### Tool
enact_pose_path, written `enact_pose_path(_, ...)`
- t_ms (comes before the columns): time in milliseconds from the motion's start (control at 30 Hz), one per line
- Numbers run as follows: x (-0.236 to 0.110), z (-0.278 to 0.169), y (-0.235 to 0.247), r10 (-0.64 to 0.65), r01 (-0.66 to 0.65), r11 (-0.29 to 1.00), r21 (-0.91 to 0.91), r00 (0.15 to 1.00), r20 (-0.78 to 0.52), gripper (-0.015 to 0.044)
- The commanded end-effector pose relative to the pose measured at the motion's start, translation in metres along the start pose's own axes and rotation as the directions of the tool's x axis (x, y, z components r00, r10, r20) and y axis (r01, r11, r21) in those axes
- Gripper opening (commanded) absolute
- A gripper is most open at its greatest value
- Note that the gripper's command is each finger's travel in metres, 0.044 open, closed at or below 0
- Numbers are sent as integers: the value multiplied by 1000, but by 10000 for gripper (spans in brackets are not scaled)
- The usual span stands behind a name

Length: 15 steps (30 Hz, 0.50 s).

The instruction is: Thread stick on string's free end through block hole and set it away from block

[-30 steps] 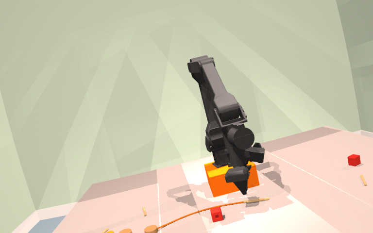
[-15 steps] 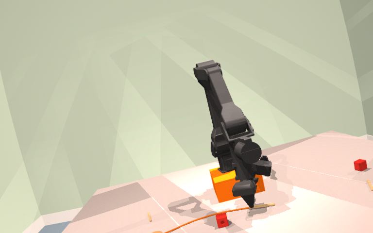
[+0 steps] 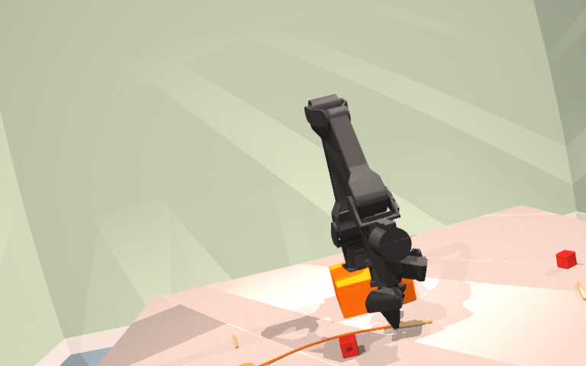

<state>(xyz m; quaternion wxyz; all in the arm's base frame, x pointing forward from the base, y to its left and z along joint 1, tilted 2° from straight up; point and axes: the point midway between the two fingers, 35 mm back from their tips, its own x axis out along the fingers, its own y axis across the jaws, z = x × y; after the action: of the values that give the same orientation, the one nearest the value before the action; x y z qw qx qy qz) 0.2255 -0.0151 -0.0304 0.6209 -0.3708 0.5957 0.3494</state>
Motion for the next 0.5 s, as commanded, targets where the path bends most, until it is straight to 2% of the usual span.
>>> enact_pose_path(0, 0, 0, 0, -1, 1, 1000, 0, 1000, 0, 0)
enact_pose_path(467, -8, 1, -1, -1, 1, 1000, 0, 1000, 0, 0)
